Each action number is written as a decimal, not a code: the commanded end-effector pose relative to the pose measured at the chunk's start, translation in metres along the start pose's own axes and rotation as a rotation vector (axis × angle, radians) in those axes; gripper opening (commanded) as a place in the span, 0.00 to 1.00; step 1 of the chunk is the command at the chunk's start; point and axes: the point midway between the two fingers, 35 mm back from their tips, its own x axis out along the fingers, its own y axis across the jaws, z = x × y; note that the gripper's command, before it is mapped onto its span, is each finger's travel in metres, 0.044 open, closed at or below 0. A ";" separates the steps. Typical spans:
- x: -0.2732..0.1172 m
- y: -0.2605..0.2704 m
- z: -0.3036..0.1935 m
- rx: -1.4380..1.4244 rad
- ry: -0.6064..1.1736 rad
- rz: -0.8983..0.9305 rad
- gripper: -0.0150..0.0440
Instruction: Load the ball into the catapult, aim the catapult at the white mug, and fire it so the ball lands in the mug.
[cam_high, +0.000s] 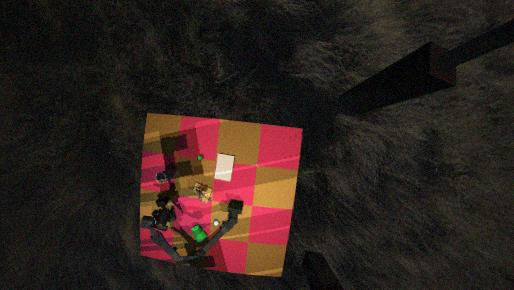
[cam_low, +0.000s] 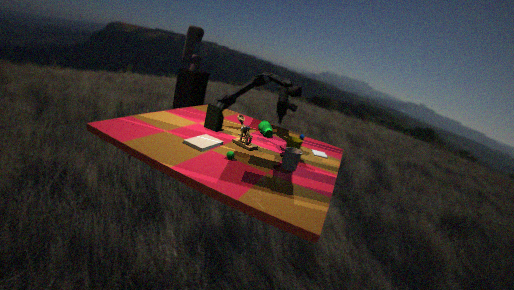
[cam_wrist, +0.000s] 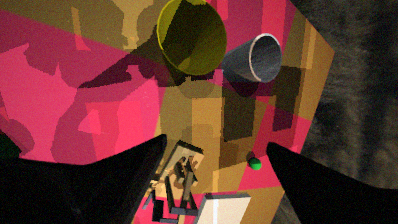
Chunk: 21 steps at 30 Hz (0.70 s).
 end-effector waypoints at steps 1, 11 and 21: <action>0.002 -0.023 0.007 0.121 -0.063 0.020 1.00; -0.006 -0.082 0.017 0.401 -0.226 0.069 1.00; -0.020 -0.142 0.016 0.654 -0.377 0.142 1.00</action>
